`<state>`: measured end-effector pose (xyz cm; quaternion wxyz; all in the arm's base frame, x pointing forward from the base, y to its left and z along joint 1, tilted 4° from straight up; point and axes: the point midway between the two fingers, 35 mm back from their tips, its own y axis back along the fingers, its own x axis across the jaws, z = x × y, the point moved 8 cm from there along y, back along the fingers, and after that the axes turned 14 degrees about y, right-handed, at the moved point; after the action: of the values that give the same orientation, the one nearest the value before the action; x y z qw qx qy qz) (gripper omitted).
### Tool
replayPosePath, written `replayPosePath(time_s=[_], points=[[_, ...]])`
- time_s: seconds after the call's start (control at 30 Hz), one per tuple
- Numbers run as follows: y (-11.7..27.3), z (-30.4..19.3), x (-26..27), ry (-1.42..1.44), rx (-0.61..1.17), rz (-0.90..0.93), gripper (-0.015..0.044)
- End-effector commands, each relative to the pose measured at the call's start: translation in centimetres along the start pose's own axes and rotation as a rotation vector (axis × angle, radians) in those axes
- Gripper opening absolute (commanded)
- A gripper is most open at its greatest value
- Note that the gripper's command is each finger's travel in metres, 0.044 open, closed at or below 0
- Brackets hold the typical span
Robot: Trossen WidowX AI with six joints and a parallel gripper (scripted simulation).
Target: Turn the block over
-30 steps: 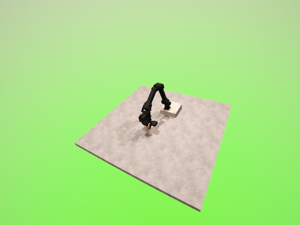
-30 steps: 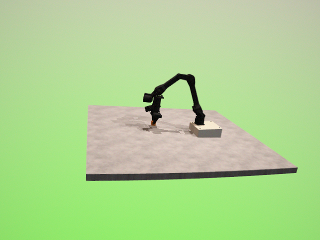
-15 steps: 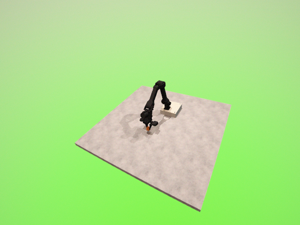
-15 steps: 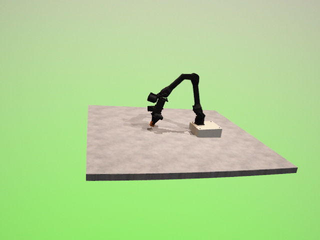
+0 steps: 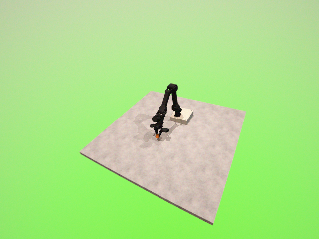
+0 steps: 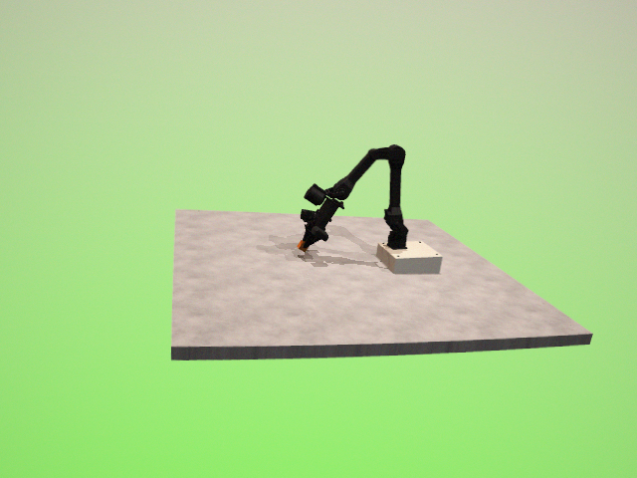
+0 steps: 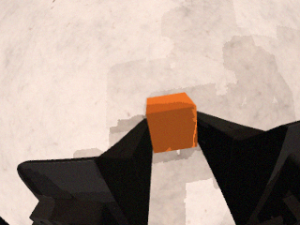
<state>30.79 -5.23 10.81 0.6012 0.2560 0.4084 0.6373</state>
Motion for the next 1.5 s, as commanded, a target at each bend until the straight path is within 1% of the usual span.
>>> replayPosePath(time_s=[0.0,0.37,0.7,1.23,1.47], points=[[0.0,-0.5,0.2,0.004,-0.027,-0.002,0.0000],[-2.5,-1.7,0.3,-0.002,-0.168,-0.036,0.0000],[-3.9,-3.2,0.7,-0.004,-0.304,-0.069,0.0000],[-3.7,-5.9,1.5,0.003,-0.517,-0.123,0.0000],[-3.5,-6.1,1.6,0.003,-0.547,-0.130,0.0000]])
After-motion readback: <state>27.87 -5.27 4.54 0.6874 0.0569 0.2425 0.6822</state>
